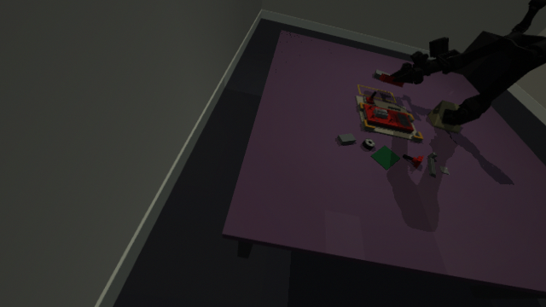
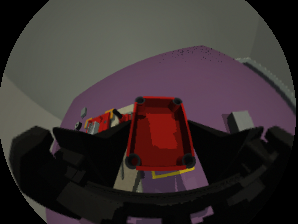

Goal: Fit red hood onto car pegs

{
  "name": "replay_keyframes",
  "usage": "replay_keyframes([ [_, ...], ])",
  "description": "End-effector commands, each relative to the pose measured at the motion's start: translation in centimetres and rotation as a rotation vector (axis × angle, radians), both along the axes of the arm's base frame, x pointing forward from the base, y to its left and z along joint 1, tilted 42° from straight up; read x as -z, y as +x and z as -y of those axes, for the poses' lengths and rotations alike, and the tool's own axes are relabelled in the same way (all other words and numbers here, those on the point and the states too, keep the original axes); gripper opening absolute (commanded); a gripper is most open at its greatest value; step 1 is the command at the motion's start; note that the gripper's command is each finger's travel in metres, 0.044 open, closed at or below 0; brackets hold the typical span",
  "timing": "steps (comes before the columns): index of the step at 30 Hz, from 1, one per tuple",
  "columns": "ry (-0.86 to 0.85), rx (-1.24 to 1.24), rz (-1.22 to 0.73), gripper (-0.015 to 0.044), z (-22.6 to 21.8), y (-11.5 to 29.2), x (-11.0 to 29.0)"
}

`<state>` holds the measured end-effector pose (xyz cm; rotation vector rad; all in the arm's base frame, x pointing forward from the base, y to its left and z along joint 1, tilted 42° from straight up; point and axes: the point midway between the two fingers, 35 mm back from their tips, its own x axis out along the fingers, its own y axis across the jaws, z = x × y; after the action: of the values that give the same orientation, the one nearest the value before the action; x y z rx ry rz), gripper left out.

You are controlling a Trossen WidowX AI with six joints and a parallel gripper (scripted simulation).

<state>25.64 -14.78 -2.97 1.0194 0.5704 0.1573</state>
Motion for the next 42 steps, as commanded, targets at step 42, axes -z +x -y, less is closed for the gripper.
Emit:
replay_keyframes([
  [42,1.056,0.465,-0.475,0.0,-0.12,-0.03,0.03],
])
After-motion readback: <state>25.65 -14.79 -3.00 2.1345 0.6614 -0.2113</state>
